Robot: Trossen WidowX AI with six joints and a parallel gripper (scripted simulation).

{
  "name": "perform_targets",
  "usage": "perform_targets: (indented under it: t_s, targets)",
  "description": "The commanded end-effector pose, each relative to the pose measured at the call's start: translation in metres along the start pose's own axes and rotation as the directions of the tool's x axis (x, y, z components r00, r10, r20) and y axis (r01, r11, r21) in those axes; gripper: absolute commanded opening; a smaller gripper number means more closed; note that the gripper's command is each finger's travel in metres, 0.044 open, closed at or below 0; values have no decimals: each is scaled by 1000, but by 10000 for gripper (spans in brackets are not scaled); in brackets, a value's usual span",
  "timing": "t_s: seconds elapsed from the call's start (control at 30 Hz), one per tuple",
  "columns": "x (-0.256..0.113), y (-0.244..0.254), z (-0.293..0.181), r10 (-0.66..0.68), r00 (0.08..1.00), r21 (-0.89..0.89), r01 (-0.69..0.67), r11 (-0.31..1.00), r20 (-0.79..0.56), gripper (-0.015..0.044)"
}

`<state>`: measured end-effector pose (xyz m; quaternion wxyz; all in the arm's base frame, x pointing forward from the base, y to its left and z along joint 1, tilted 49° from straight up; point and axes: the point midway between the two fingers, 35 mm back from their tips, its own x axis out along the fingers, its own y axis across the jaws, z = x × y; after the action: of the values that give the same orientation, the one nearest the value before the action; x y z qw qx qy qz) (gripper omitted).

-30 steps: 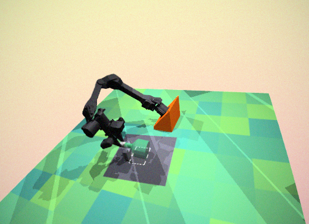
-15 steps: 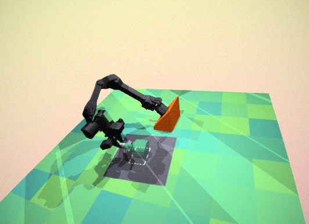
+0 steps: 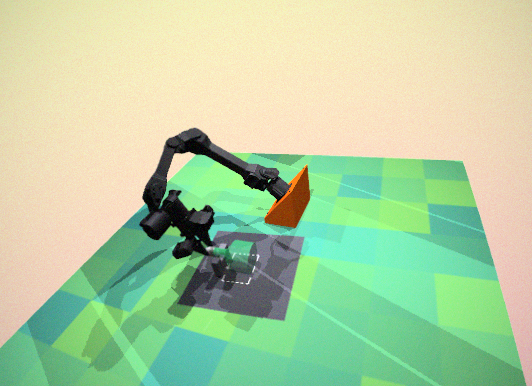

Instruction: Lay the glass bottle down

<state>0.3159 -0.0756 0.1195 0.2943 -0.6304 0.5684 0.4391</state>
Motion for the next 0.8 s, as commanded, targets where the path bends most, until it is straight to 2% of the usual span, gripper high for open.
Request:
perform_targets:
  t_s: [0.0, 0.77]
  targets:
    - [1, 0, 1, 0, 1000, -2, 0, 1000, 2, 125]
    - [5, 0, 1, 0, 1000, 4, 0, 1000, -13, 125]
